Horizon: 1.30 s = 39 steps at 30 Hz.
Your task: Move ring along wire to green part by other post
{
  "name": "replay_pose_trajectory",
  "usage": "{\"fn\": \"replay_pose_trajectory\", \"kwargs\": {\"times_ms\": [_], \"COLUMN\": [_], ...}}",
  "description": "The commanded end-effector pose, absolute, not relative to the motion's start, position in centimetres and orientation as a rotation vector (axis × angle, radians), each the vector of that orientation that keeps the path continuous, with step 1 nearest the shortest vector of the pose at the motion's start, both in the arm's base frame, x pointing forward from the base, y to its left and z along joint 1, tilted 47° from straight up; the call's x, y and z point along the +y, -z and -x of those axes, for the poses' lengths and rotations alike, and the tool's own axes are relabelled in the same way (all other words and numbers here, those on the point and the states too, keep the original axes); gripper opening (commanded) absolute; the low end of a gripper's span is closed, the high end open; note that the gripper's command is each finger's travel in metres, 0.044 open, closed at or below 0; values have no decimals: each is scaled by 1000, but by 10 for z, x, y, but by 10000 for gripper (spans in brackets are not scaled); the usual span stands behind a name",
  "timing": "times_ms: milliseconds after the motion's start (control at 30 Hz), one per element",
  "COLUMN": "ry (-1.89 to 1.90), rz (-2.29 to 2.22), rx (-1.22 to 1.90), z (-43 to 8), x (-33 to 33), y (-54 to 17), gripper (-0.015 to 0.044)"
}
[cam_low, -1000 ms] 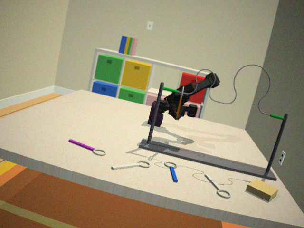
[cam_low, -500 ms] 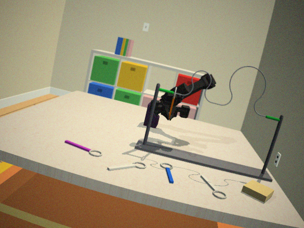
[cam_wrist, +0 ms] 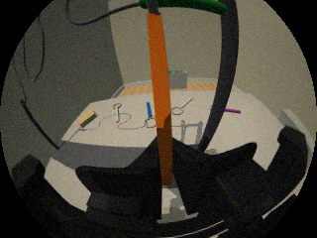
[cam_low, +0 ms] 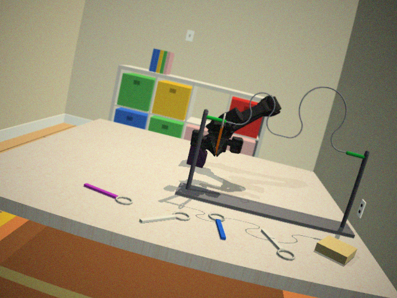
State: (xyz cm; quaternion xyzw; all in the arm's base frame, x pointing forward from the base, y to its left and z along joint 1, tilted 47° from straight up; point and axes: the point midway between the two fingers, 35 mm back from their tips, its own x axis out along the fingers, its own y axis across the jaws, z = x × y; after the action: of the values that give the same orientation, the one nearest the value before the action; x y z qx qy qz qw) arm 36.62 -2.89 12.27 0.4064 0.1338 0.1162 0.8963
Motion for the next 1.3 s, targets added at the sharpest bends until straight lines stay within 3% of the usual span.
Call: {"fn": "replay_pose_trajectory", "kwargs": {"times_ms": [0, 1100, 1267], "ry": [-243, -243, -247], "rz": [-840, -840, -835], "rx": [280, 280, 278], "z": [-366, -367, -367], "x": [-31, -23, -23], "y": [-119, -105, -105], "gripper": [-150, -150, -19]}}
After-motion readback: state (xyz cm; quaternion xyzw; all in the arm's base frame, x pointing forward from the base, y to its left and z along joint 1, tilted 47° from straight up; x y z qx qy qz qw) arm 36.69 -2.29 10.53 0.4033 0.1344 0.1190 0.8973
